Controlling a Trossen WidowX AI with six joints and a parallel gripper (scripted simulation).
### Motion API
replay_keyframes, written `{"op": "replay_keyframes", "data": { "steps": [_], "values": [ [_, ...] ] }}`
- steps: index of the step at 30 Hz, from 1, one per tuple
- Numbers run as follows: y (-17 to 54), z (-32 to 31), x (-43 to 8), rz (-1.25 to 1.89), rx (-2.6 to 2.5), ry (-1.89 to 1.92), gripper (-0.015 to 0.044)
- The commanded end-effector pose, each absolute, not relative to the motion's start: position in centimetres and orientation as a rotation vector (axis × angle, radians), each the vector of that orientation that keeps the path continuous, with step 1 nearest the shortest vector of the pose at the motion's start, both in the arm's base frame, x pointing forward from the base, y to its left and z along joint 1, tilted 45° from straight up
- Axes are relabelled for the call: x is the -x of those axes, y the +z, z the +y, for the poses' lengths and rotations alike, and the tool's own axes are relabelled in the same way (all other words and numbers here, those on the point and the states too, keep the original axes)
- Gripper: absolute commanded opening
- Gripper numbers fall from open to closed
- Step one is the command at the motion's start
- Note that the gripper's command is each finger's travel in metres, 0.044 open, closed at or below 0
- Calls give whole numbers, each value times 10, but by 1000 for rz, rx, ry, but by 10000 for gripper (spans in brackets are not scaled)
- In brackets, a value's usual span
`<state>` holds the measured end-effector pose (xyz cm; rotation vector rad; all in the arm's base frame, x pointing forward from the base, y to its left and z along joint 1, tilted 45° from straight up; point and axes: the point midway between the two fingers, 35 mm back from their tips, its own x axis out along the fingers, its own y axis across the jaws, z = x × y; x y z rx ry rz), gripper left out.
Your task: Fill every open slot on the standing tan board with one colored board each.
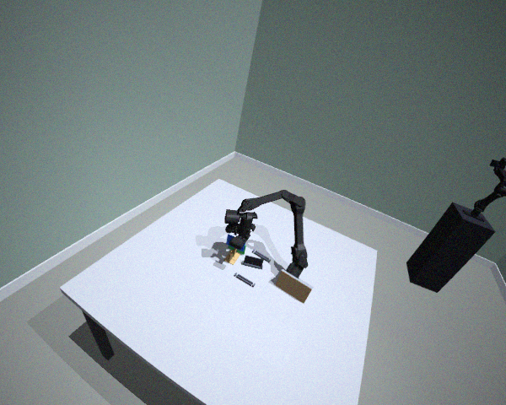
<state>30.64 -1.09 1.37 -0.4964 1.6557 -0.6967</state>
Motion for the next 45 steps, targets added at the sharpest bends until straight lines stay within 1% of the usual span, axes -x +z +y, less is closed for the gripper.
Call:
{"op": "replay_keyframes", "data": {
  "steps": [1,13,45],
  "values": [
    [19,-18,-313,1654,509,-693,0],
    [5,-32,-309,1654,510,-694,0],
    [-7,-44,-306,1653,510,-695,0]
  ]
}}
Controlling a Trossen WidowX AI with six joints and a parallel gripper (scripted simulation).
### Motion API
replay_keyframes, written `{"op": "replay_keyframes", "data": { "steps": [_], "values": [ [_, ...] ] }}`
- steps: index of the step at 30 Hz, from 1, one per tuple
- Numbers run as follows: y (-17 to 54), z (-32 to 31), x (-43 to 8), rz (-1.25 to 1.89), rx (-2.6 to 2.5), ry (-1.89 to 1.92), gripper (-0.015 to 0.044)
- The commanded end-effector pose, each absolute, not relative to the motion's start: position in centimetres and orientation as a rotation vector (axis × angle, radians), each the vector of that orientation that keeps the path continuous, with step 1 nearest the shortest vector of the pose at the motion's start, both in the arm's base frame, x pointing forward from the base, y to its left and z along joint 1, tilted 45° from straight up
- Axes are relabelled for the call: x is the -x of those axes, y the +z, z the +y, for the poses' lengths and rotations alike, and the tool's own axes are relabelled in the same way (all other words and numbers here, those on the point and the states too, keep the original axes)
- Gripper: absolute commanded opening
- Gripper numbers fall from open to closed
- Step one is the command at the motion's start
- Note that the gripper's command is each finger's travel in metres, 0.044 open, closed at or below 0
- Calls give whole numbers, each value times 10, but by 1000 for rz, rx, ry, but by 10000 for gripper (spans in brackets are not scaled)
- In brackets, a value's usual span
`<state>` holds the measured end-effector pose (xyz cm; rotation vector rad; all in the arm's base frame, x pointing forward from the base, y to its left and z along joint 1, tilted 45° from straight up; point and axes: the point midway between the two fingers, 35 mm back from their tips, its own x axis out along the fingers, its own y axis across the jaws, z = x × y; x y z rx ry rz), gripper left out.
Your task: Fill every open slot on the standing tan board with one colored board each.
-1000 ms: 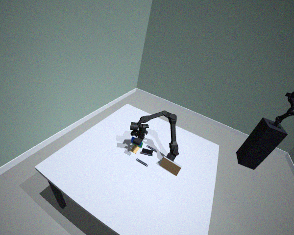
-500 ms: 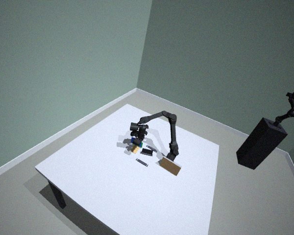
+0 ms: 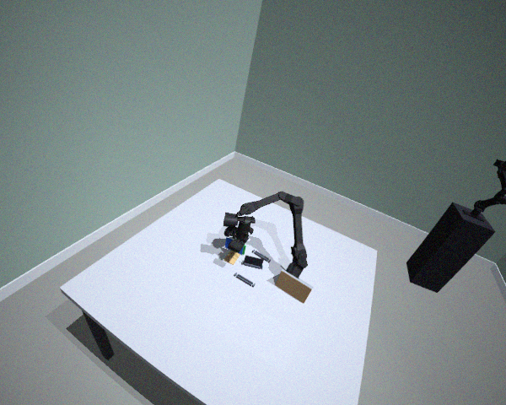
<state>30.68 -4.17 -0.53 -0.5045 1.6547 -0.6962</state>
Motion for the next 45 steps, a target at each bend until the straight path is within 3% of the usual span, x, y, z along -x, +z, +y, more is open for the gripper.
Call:
{"op": "replay_keyframes", "data": {
  "steps": [1,45],
  "values": [
    [-8,-44,-306,1653,510,-695,0],
    [-30,-65,-300,1653,511,-696,0]
  ]
}}
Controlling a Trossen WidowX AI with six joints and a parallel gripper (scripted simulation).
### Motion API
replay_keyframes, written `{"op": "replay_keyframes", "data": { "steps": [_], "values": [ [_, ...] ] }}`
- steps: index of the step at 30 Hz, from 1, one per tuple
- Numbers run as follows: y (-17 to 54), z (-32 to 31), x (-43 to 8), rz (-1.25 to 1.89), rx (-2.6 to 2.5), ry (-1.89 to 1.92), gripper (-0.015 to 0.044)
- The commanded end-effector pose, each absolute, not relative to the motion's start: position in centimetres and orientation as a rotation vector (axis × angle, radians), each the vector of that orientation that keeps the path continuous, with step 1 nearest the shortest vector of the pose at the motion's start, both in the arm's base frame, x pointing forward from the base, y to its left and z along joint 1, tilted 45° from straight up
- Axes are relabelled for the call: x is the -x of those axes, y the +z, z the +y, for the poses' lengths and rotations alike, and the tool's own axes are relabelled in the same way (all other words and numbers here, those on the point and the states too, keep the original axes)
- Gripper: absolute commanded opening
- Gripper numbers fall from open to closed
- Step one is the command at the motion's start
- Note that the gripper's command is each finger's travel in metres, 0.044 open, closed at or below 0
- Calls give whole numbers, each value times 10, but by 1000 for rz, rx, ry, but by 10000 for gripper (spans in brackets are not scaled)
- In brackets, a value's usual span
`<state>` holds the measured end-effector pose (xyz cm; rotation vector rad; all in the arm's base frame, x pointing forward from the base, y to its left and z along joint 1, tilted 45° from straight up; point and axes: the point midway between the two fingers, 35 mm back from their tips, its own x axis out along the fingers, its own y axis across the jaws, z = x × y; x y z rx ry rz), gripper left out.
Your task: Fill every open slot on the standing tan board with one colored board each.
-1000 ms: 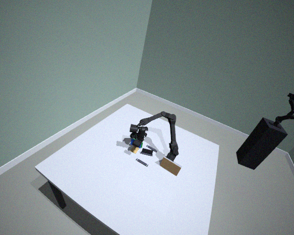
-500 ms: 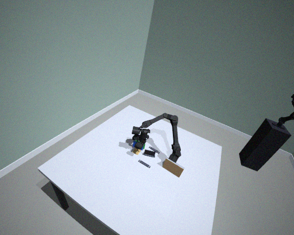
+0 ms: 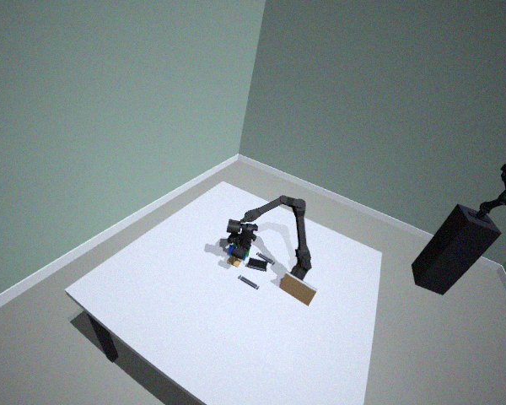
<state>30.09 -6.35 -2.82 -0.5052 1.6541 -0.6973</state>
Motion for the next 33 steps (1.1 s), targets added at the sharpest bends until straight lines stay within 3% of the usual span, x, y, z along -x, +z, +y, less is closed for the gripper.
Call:
{"op": "replay_keyframes", "data": {
  "steps": [1,29,33],
  "values": [
    [-31,-66,-300,1653,511,-696,0],
    [-40,-75,-298,1655,506,-698,0],
    [-40,-75,-298,1655,506,-698,105]
  ]
}}
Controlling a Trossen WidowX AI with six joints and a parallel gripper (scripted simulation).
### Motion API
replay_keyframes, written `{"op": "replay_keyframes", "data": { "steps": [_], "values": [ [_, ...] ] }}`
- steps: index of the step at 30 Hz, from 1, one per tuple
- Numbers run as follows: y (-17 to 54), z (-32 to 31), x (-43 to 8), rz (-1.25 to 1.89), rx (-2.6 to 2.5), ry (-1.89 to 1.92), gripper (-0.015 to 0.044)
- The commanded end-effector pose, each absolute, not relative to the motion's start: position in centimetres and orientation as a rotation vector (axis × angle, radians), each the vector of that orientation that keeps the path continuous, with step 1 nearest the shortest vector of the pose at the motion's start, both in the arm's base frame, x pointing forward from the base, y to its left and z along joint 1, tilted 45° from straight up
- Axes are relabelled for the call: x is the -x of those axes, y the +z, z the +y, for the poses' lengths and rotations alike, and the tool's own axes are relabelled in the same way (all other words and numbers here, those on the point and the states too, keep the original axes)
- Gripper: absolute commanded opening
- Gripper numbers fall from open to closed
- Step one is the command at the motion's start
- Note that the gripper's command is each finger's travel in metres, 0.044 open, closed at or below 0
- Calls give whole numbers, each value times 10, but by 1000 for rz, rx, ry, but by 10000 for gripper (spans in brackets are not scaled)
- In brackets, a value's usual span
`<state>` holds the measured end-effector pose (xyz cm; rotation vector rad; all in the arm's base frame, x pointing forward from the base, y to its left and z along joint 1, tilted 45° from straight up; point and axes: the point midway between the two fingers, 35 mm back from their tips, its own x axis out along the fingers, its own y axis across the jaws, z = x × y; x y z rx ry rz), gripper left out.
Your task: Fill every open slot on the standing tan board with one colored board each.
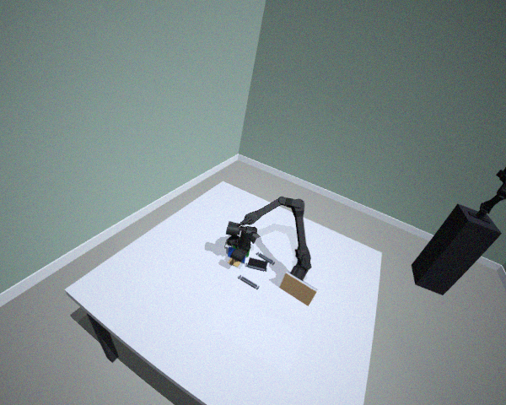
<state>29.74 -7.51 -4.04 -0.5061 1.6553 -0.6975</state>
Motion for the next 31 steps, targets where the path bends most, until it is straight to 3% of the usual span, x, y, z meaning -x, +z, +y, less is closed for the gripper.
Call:
{"op": "replay_keyframes", "data": {
  "steps": [1,3,12,18,31],
  "values": [
    [-40,-75,-298,1655,506,-698,131],
    [-40,-75,-298,1655,506,-698,169],
    [-38,-73,-298,1654,506,-698,169],
    [17,-21,-313,1654,509,-693,169],
    [18,-19,-315,1654,509,-693,169]
  ]
}}
